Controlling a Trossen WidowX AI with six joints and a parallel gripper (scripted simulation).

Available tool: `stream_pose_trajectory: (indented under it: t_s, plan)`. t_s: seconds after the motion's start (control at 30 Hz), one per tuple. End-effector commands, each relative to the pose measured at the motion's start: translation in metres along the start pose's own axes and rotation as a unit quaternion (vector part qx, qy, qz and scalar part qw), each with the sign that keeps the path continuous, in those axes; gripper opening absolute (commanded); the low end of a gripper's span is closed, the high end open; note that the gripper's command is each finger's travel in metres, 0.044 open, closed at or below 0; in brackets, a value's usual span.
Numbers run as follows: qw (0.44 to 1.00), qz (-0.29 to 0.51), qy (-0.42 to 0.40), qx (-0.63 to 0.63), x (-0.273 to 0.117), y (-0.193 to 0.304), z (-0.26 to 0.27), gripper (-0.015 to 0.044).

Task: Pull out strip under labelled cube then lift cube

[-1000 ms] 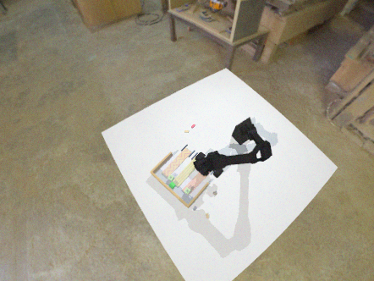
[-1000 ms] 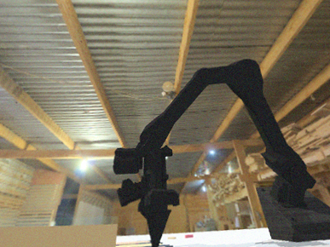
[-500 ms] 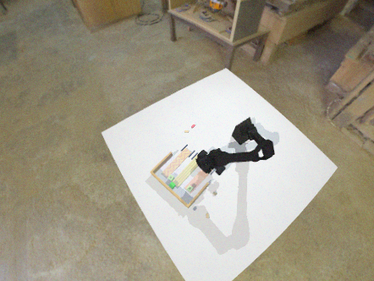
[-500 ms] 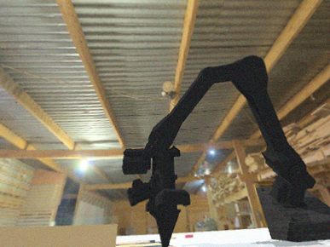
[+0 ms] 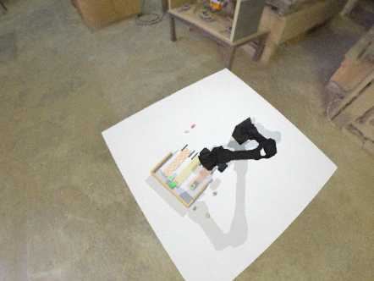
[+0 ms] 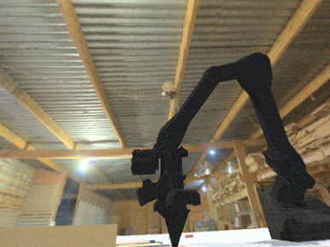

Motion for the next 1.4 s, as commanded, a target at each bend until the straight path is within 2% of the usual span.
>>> stream_pose_trajectory:
  t_s: [0.0, 1.37]
  plan:
    - [1.0, 0.008, -0.002, 0.003, 0.004, 0.011, 0.0, 0.0]
    - [1.0, 0.009, -0.002, 0.004, 0.003, 0.072, -0.002, 0.0]
Point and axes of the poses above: the point midway between the two fingers, 35 mm back from their tips, its own x axis out along the fingers, its own z axis across the jaws, y = z × x, the point moved 10 cm from there along -x, back along the fingers, and after that the axes turned 1 degree about -x, right-handed, at the moved point
